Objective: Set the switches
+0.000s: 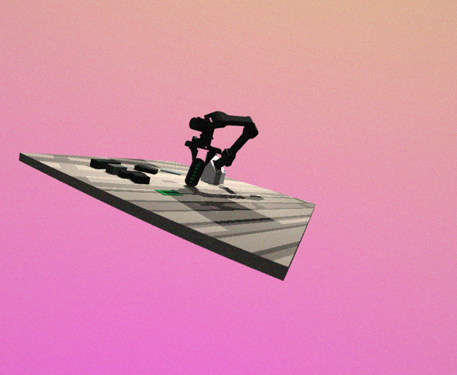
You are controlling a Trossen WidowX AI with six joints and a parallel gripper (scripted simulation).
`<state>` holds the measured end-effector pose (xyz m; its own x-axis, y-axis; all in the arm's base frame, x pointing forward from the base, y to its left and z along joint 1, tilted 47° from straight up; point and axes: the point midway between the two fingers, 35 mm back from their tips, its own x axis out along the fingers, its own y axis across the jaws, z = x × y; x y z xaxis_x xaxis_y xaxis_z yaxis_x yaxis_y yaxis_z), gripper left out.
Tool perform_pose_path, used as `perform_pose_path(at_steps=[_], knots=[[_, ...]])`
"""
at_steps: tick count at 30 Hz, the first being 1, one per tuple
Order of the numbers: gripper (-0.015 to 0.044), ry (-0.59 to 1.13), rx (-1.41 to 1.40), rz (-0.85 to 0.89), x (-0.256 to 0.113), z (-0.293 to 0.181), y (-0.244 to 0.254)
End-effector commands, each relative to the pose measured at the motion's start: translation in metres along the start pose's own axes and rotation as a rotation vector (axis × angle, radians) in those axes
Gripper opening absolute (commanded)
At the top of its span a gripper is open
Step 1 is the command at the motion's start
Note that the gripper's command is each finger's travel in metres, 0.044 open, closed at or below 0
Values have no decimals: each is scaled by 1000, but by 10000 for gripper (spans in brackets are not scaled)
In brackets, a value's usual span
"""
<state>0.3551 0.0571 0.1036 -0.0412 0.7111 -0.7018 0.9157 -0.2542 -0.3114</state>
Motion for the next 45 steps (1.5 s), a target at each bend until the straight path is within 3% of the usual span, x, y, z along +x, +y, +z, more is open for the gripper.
perform_pose_path(at_steps=[1, 45], knots=[[338, 11, -4, -11, 6, -6, -2], [338, 21, -5, -12, 20, -38, -2]])
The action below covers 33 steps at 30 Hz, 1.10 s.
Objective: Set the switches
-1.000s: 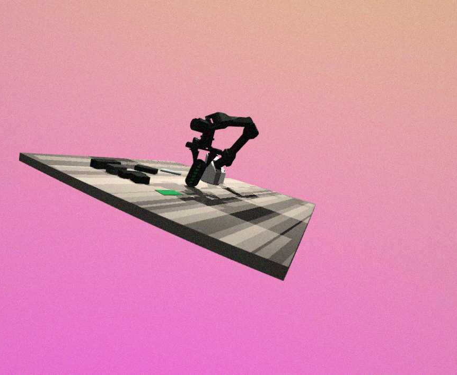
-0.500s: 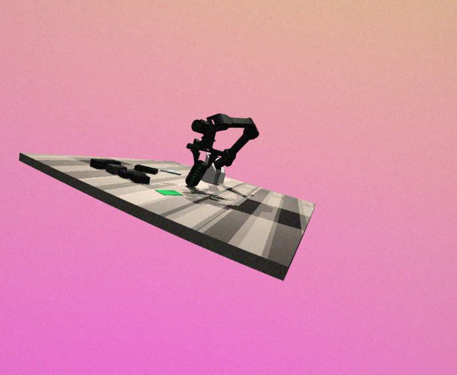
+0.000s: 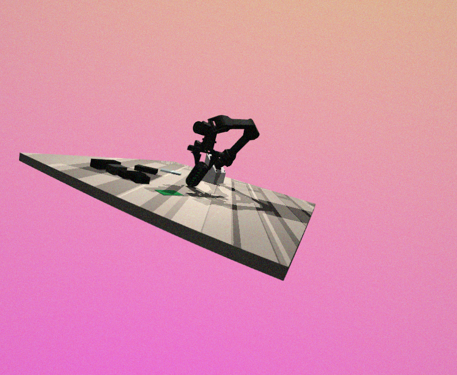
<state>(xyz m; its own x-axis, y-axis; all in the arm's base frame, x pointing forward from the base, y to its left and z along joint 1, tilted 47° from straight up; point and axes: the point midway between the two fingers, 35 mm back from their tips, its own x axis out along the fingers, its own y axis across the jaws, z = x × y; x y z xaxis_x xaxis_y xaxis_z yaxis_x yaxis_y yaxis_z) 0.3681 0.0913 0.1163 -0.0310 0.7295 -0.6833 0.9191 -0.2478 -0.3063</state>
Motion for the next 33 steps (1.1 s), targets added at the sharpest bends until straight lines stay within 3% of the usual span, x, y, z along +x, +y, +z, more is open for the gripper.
perform_pose_path(at_steps=[1, 33], knots=[[338, -7, 4, -11, 6, -3, -2], [338, -5, 3, -11, 22, -23, -2]])
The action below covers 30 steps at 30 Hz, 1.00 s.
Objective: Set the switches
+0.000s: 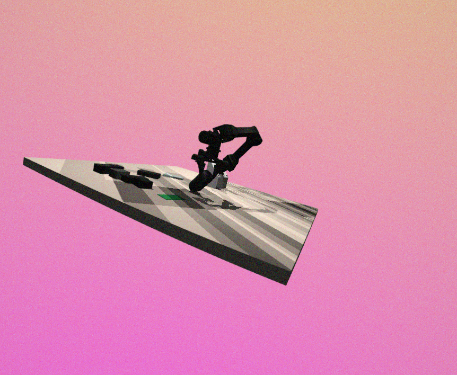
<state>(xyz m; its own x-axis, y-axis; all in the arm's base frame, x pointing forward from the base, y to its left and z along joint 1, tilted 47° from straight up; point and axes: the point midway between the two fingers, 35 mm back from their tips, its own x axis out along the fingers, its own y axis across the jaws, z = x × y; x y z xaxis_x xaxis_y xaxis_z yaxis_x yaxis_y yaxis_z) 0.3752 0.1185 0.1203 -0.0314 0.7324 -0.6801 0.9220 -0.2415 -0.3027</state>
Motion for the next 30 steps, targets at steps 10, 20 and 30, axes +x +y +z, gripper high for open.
perform_pose_path(at_steps=[10, 20, 30], knots=[[338, -8, 11, -9, 11, -6, 0], [338, -8, 10, -9, 17, -11, -1], [338, -7, 10, -9, 24, -15, -1]])
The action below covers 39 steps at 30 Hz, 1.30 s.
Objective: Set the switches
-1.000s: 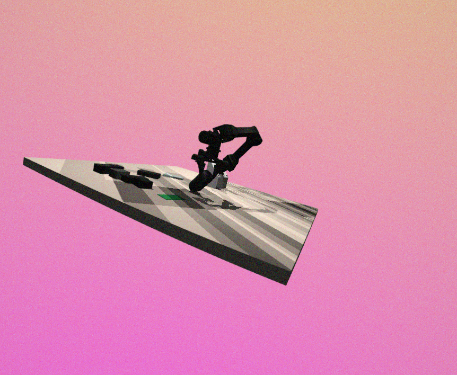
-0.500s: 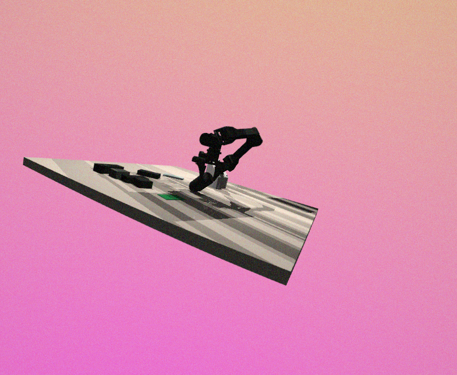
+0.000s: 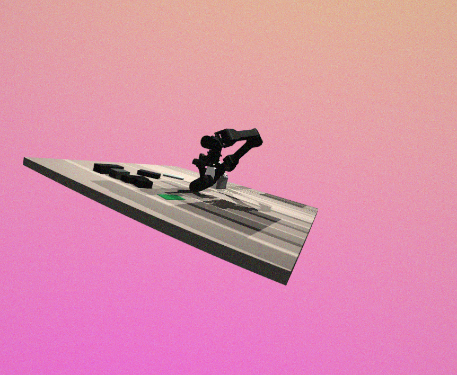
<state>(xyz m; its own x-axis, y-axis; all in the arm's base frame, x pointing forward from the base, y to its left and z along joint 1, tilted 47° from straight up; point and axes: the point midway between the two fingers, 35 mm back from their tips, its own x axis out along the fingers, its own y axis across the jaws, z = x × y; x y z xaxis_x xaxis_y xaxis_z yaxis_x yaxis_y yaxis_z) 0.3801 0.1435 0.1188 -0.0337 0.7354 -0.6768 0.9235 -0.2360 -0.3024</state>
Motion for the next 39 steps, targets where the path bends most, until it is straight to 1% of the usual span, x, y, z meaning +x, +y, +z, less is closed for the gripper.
perform_pose_path(at_steps=[1, 39], knots=[[338, -10, 15, -5, 5, 1, 0], [338, -9, 14, -6, 32, -13, 0]])
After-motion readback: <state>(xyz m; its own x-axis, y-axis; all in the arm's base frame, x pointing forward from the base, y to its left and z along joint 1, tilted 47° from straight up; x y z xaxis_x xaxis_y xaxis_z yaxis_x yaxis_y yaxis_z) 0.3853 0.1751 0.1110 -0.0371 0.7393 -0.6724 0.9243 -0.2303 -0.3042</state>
